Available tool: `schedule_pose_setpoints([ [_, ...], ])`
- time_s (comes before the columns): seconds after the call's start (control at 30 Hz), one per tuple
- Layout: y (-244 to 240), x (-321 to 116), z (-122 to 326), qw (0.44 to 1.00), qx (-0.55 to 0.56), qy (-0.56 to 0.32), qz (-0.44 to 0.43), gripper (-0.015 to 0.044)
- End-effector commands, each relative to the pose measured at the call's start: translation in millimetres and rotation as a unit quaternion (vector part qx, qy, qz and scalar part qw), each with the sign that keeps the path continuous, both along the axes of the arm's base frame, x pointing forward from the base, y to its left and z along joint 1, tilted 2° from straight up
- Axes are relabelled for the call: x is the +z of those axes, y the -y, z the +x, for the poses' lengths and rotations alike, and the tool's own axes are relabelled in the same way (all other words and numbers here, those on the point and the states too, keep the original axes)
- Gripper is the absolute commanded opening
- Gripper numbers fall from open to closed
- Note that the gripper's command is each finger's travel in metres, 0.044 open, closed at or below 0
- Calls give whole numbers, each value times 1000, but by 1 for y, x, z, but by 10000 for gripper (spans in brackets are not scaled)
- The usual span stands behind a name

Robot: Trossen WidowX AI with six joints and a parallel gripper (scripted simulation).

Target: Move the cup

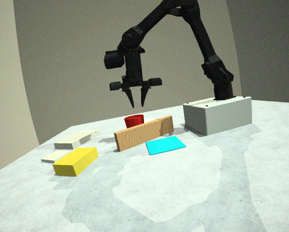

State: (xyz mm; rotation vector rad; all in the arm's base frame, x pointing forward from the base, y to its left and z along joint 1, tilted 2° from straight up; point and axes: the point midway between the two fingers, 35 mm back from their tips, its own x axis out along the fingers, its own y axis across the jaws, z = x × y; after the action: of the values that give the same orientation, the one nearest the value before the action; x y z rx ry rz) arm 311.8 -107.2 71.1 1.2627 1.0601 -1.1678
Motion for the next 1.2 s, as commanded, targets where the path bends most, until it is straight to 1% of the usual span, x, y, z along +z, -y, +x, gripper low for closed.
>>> schedule_pose_setpoints([
  [0.0, 0, -7, -7, 998, -40, -34, 15, 148],
  [0.27, 0, -11, -7, 998, -40, -34, 15, 148],
  [1.17, 0, -56, -4, 998, -40, -35, 15, 148],
])
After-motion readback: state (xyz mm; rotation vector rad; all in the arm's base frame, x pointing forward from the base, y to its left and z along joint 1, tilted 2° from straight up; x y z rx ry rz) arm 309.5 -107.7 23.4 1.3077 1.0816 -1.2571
